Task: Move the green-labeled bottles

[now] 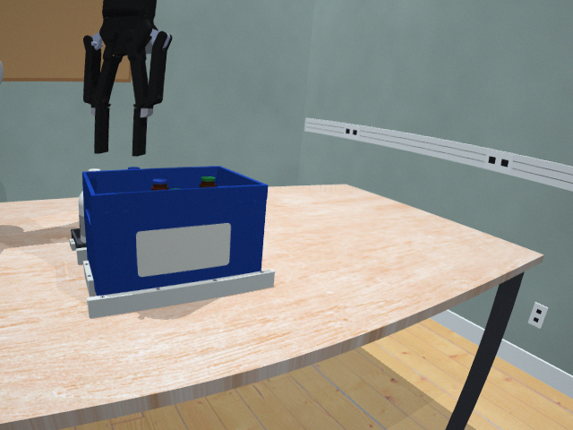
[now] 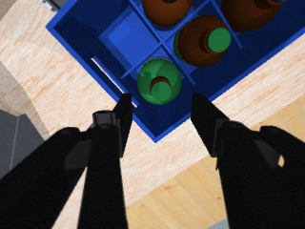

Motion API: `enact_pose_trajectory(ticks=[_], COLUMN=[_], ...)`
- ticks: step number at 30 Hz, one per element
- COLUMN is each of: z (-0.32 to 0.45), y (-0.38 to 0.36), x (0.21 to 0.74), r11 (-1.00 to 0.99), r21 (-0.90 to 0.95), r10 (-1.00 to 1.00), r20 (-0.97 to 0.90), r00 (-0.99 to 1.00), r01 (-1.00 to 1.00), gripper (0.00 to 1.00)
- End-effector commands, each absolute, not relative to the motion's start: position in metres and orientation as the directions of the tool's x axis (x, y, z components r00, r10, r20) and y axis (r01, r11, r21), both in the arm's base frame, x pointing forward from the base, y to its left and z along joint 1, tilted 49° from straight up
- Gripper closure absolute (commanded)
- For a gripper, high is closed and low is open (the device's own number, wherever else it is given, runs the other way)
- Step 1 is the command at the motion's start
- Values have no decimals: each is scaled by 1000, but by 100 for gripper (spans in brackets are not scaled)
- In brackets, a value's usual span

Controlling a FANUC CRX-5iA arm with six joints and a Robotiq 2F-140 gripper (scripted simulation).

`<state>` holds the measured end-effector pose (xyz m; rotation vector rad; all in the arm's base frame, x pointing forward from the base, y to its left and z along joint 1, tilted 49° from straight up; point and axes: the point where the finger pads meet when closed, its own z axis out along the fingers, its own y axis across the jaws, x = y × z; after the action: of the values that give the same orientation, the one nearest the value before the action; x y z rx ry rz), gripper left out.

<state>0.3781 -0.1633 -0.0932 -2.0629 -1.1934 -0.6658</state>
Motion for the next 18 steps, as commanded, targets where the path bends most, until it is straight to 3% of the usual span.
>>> enact_pose_trajectory(ticks=[1,12,13,18], z=[-91,-90,-90,-90], y=[-166,-168,-168,-168], x=[378,378,378,378], r11=[-371,-371,-371,-371], r21=[-283,-283,-283,-283], r10=[552,552,552,552], r20=[698,698,698,698], r00=[455,455,455,455], r01=[884,884,884,884], gripper=[56,56,90,90])
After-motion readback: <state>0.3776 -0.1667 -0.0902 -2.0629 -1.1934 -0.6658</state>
